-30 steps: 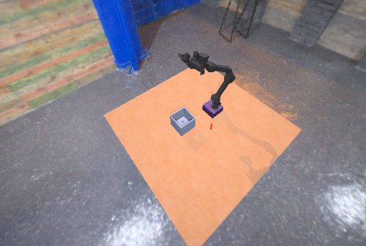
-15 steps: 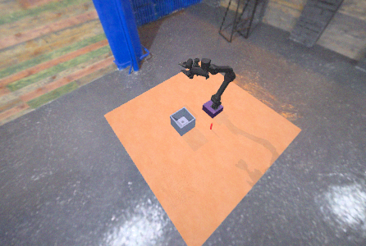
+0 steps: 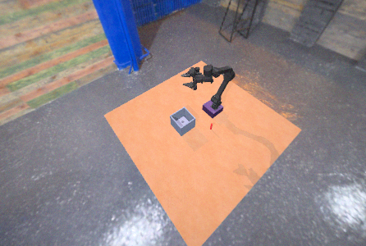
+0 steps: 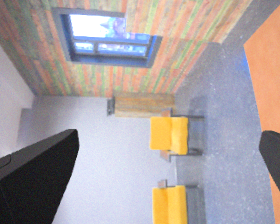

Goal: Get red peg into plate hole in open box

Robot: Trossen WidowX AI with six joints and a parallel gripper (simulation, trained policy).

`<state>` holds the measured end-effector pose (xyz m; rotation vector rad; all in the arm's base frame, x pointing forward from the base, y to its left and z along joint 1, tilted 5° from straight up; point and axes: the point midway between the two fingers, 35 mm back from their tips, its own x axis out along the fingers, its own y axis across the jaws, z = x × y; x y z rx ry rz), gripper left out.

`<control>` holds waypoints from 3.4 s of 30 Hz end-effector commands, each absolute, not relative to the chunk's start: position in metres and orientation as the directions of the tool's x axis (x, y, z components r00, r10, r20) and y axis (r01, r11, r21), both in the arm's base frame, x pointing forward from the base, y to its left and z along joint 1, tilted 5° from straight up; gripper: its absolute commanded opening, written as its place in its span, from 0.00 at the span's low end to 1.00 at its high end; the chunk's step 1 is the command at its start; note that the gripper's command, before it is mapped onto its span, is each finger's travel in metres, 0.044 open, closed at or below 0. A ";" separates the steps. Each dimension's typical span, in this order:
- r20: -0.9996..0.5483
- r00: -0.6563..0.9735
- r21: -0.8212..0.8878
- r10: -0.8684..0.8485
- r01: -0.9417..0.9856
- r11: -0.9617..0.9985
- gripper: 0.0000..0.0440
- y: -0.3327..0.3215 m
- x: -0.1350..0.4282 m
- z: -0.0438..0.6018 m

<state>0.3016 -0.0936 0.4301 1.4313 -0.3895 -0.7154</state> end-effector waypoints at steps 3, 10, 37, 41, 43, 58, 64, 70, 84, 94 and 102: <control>-0.239 0.797 0.970 -0.555 0.223 -0.098 1.00 -0.066 0.309 0.408; -0.341 0.848 0.938 -0.406 0.281 -0.200 1.00 -0.026 0.315 0.376; -0.798 0.602 0.579 0.040 0.783 -0.228 1.00 0.098 0.267 0.233; -0.849 0.525 0.508 0.060 0.841 -0.186 1.00 0.107 0.254 0.215; -0.872 0.486 0.471 0.067 0.867 -0.163 1.00 0.110 0.248 0.207; -0.981 0.187 0.188 0.052 0.982 0.023 1.00 0.121 0.203 0.147; -0.996 0.087 0.089 0.027 0.992 0.088 1.00 0.121 0.188 0.126; -1.000 0.008 0.008 -0.002 0.990 0.141 1.00 0.120 0.176 0.107; -0.994 -0.085 -0.099 -0.074 0.972 0.213 1.00 0.114 0.162 0.061; -0.991 -0.087 -0.108 -0.102 0.969 0.220 0.97 0.109 0.161 0.027; -0.990 -0.081 -0.103 -0.111 0.973 0.207 0.90 0.107 0.160 0.003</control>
